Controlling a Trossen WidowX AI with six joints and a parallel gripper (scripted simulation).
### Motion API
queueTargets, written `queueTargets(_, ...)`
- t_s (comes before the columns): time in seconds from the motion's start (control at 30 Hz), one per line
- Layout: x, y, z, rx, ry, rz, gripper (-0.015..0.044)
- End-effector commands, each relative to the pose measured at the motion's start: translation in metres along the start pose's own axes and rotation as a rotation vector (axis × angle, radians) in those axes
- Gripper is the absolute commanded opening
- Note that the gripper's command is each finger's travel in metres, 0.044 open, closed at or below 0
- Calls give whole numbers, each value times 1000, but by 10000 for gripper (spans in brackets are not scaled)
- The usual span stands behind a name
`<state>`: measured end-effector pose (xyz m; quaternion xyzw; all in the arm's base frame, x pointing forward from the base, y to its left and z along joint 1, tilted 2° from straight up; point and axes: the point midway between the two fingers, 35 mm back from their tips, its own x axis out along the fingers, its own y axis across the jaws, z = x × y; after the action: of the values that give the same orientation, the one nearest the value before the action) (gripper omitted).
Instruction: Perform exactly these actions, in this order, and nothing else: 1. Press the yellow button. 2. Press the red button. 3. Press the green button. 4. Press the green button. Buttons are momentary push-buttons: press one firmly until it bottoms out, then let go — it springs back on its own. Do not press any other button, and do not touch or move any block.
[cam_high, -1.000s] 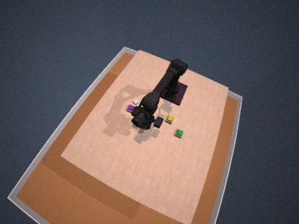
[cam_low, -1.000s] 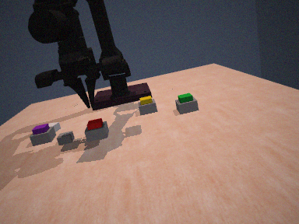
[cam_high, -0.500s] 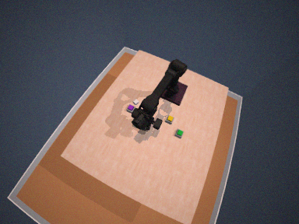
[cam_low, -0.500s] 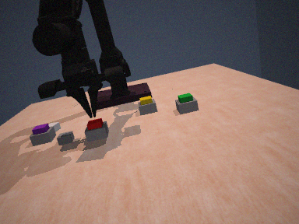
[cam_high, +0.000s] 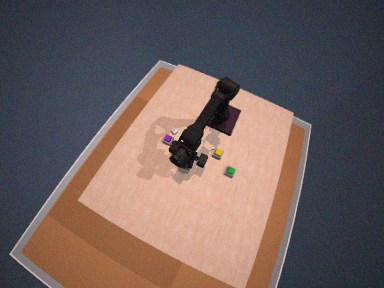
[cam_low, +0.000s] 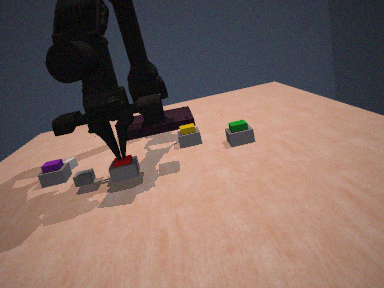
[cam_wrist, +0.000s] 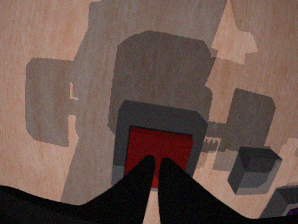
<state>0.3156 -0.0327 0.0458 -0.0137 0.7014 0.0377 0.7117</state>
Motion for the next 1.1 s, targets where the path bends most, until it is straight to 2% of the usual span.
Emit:
queueTargets(0.0,1,0,0,-2,1,-2,20)
queueTargets(0.4,-2,0,0,0,0,0,20)
queueTargets(0.5,-29,0,0,-2,1,-2,20)
queueTargets(0.73,-39,0,1,-2,1,-2,20)
queueTargets(0.9,-91,0,0,-2,1,-2,20)
queueTargets(1.07,-93,0,0,-2,1,-2,20)
